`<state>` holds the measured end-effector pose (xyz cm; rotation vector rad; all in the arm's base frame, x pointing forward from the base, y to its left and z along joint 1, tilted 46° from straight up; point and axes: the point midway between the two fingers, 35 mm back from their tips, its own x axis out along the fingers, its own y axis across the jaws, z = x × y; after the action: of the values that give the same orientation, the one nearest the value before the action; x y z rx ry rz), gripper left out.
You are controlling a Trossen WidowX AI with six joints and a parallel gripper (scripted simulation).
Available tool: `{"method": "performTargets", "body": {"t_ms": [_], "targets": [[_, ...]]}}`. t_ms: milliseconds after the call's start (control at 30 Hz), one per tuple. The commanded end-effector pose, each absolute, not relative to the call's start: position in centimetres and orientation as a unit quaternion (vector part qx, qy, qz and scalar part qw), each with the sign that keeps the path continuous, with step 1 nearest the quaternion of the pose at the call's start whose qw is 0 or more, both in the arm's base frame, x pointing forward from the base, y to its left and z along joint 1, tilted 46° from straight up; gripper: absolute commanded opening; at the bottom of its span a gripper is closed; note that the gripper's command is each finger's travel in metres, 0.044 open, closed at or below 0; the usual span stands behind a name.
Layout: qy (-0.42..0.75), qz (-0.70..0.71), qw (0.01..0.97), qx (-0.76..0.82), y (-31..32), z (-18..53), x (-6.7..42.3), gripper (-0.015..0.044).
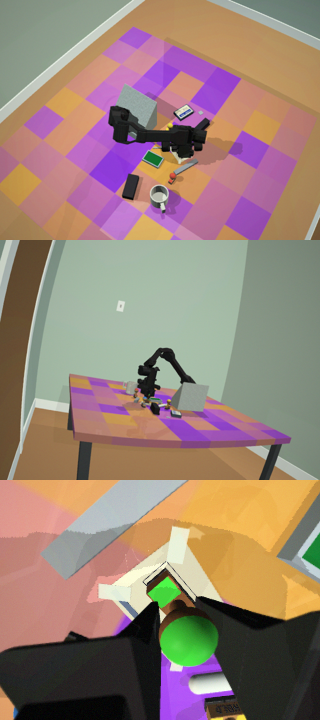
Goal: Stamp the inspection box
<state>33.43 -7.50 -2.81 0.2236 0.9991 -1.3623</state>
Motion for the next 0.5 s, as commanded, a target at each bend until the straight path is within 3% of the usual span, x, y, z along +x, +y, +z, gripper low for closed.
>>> {"method": "performTargets", "body": {"t_ms": [0,467], "targets": [[0.442,-0.602,0.658,0.095,-7.59,-2.91,33.34,0.0000],[0.442,-0.602,0.658,0.095,-7.80,-3.12,33.30,0.0000]]}}
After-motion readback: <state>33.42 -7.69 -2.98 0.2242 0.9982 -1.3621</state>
